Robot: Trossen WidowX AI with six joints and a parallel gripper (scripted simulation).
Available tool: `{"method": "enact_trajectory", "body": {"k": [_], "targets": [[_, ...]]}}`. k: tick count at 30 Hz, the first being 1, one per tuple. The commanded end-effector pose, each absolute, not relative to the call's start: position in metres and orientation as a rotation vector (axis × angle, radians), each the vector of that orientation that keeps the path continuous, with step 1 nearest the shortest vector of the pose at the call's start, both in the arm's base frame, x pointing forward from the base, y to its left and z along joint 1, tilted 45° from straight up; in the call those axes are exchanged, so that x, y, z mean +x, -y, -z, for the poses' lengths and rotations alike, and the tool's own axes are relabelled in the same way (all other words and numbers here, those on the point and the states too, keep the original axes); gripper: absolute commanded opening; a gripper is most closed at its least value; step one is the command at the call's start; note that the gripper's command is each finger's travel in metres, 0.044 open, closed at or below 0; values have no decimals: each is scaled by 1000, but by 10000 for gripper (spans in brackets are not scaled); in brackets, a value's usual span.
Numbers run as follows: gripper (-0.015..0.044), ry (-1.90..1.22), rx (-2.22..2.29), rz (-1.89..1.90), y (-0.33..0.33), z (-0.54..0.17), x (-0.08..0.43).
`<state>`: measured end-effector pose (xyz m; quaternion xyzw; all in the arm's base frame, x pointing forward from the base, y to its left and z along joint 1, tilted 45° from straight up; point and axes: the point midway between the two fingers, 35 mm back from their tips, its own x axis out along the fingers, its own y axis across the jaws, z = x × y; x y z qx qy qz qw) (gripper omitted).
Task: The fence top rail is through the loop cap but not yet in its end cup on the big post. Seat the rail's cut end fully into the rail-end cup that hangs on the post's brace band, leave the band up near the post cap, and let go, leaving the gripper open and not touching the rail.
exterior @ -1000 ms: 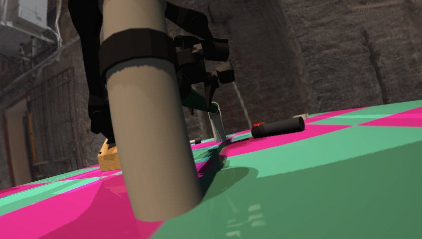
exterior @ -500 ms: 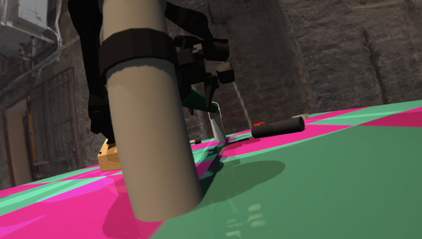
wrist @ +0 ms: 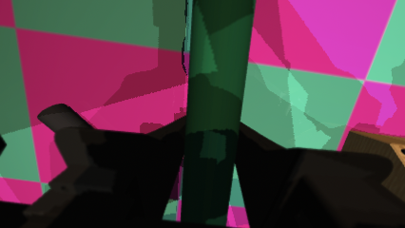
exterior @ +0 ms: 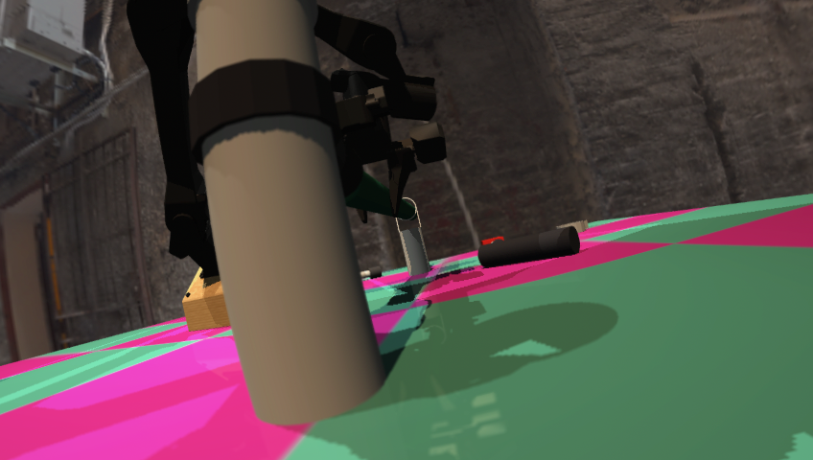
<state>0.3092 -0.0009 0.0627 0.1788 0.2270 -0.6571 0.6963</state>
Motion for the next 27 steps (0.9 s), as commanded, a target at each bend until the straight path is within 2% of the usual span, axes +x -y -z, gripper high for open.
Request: {"method": "enact_trajectory", "body": {"k": [1,27], "targets": [[0,-489,390,1451,3,-71,311],[0,-502,393,1466,0,-65,309]]}}
